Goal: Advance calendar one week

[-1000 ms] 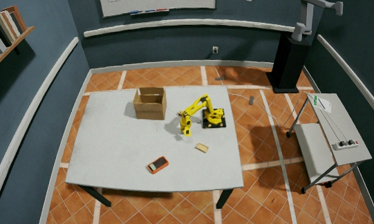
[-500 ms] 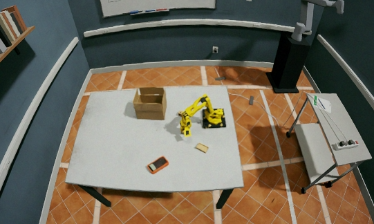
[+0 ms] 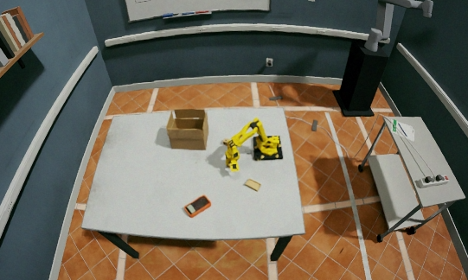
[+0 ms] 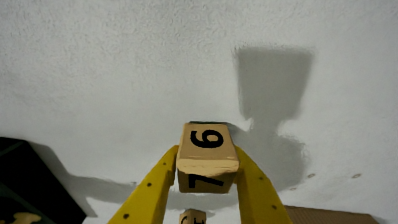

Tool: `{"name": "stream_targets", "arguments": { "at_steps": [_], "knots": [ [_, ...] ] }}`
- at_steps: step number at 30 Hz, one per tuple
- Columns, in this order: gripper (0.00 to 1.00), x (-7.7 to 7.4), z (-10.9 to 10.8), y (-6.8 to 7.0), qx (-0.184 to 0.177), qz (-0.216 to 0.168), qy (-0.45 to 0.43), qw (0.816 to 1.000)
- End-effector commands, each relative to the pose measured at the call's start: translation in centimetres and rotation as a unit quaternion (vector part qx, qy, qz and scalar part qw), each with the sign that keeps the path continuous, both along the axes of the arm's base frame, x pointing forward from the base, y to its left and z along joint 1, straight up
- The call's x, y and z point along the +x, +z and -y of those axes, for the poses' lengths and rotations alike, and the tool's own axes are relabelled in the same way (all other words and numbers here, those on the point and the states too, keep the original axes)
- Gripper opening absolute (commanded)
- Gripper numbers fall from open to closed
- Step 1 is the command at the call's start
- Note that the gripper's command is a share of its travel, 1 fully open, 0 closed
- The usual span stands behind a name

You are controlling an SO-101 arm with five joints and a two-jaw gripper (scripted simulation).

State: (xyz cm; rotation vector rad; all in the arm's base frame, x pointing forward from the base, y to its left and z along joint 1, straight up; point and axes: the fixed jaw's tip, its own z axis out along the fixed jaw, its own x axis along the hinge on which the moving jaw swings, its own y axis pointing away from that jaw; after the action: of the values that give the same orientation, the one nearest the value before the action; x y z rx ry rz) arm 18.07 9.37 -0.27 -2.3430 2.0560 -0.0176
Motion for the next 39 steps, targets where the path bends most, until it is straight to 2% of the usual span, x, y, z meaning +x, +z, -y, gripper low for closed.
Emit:
{"name": "stream_targets", "arguments": {
  "at_steps": [1,7,19,39],
  "knots": [
    [0.05,-0.28,0.37,-0.46,-0.004,-0.01,-0.001,1.0],
    [0.16,-0.28,0.37,-0.46,-0.004,-0.01,-0.001,1.0],
    [0.19,-0.28,0.37,-0.46,-0.004,-0.01,-0.001,1.0],
    [0.35,-0.28,0.37,-0.46,-0.004,-0.01,-0.001,1.0]
  ]
}}
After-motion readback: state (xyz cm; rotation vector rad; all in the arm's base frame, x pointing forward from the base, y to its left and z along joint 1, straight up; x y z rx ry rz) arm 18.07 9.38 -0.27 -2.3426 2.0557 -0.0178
